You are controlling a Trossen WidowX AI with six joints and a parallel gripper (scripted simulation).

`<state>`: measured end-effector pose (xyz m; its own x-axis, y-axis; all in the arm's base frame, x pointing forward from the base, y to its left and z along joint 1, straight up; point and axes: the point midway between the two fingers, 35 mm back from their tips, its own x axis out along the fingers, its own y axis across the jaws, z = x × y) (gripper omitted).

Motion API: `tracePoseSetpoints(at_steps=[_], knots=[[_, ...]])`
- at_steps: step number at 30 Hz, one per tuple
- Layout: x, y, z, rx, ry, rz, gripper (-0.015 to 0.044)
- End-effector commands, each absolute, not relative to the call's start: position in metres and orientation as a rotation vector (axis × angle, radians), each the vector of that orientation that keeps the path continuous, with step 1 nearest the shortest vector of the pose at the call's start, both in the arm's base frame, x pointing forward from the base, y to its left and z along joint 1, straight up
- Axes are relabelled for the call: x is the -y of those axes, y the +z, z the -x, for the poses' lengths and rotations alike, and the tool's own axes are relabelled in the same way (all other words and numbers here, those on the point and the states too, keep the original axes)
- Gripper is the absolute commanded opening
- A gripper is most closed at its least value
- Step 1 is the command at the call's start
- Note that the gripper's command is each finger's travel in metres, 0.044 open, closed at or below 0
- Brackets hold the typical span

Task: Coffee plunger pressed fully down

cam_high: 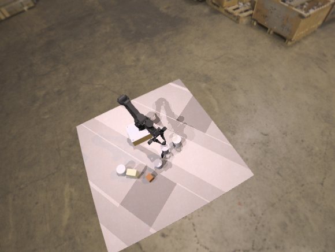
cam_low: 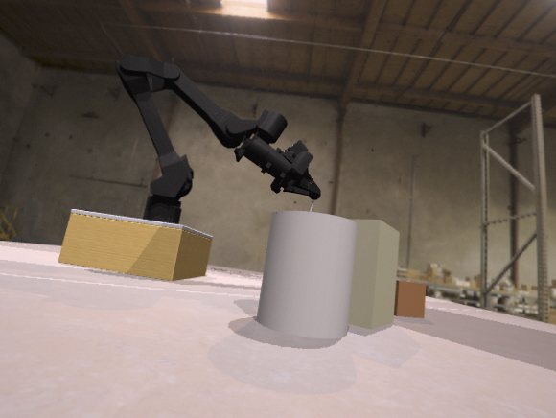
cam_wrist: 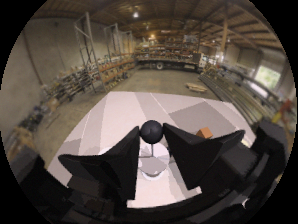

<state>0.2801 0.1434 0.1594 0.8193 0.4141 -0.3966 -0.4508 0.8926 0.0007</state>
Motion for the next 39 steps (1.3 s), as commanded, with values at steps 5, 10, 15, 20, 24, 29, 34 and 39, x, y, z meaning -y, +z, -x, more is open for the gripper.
tracePoseSetpoints(at_steps=[5, 10, 15, 20, 24, 29, 34, 39], knots=[[-0.141, 0.117, -0.275, -0.491, 0.462, 0.123, 0.0126], [-0.142, 0.109, -0.278, -0.491, 0.462, 0.123, 0.0126], [-0.144, 0.104, -0.283, -0.490, 0.462, 0.122, 0.0126], [-0.147, 0.103, -0.288, -0.490, 0.462, 0.122, 0.0126], [-0.148, 0.104, -0.291, -0.490, 0.462, 0.122, 0.0126], [-0.149, 0.105, -0.294, -0.489, 0.462, 0.122, 0.0126], [-0.150, 0.106, -0.296, -0.489, 0.462, 0.122, 0.0126], [-0.151, 0.107, -0.297, -0.489, 0.462, 0.122, 0.0126]])
